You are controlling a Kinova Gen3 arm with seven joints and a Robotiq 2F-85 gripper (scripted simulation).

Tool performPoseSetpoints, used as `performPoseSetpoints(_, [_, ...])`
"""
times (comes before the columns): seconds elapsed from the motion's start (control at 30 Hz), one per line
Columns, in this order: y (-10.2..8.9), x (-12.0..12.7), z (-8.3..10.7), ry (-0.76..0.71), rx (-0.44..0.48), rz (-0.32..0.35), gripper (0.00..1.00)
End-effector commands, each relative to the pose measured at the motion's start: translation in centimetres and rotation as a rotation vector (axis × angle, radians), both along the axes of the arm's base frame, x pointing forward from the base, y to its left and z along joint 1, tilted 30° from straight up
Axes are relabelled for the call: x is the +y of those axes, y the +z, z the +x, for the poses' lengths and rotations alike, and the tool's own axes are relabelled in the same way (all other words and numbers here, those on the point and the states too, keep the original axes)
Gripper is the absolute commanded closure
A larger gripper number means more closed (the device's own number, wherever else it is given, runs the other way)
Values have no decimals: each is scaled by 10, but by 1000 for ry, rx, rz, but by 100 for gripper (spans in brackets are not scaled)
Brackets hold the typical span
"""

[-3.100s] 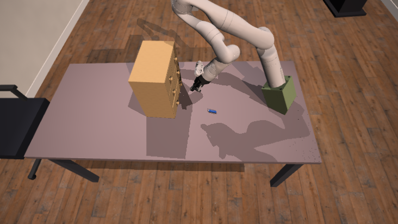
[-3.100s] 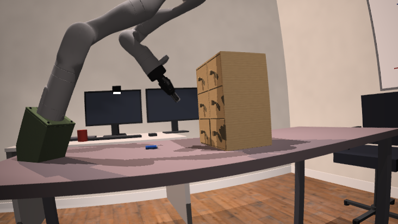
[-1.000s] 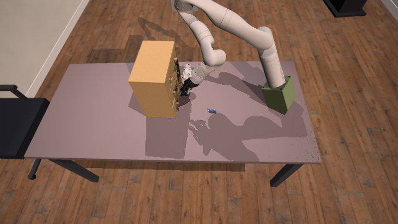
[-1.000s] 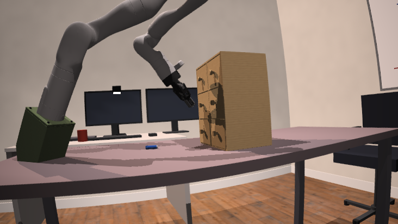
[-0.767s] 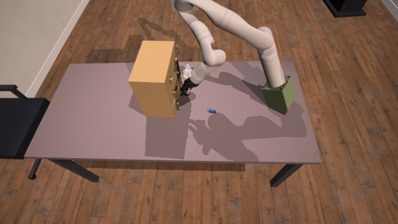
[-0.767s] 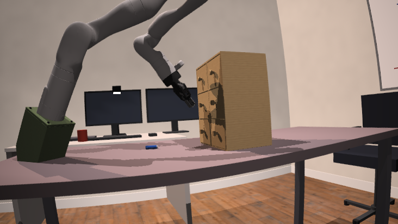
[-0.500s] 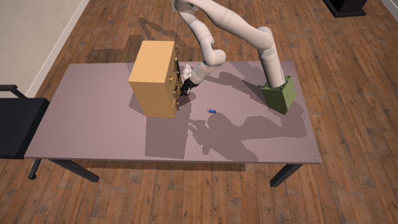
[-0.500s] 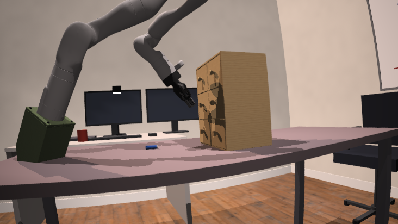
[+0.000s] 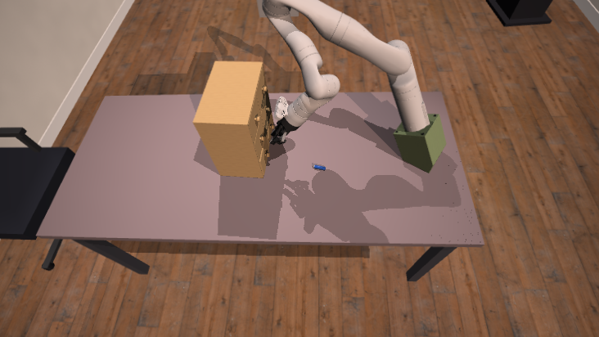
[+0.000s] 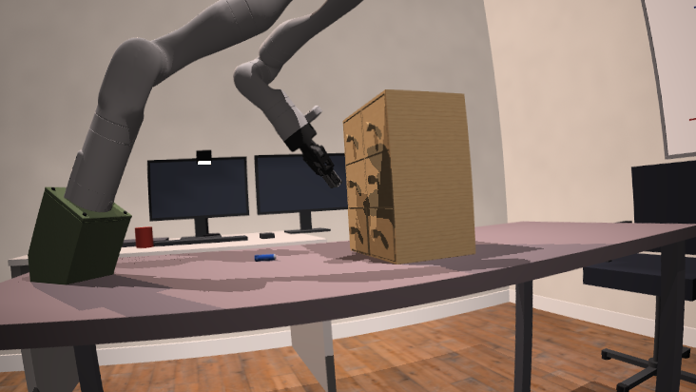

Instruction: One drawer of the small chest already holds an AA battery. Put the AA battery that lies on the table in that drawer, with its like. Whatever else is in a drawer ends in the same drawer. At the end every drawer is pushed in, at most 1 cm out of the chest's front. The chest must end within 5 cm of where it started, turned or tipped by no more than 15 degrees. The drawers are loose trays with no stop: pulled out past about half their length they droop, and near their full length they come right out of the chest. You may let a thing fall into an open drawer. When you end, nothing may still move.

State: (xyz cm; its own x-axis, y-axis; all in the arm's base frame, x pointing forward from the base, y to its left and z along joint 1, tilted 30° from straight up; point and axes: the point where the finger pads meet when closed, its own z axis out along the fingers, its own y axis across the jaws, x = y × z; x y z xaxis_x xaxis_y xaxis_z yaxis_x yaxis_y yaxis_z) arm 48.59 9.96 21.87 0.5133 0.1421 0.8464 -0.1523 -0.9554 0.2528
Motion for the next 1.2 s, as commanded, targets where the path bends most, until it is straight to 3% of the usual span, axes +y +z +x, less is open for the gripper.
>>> performPoseSetpoints(0.0, [1,1,0,1,-2,0,67])
performPoseSetpoints(1.17, [4,0,5,1,-2,0,67])
